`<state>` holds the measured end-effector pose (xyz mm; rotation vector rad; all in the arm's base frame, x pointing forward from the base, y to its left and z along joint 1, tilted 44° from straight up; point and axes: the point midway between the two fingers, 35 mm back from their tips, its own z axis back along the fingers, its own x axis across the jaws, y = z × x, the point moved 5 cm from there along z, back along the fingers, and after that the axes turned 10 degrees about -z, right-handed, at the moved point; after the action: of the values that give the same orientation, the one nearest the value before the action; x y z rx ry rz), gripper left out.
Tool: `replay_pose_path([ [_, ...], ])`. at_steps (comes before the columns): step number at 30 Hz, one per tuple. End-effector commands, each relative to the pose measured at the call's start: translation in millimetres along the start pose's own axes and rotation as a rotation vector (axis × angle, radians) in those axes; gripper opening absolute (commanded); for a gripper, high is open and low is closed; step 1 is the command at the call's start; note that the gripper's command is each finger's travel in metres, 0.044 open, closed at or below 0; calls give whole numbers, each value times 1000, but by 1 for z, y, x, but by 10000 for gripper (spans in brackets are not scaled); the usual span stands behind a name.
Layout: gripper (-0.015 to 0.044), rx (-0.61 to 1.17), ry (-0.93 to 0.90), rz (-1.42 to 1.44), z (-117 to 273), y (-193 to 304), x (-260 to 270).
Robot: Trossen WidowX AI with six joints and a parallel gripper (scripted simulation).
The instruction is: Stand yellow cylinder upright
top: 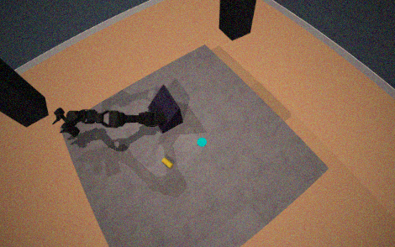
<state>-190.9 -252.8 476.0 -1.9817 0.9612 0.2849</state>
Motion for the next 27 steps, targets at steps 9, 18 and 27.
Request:
replay_pose_path([
  [9,309,89,-233,-372,-34,-17,116],
  [18,309,190,-457,-570,-30,-51,211],
  [27,309,305,-711,-688,2,-101,299],
])
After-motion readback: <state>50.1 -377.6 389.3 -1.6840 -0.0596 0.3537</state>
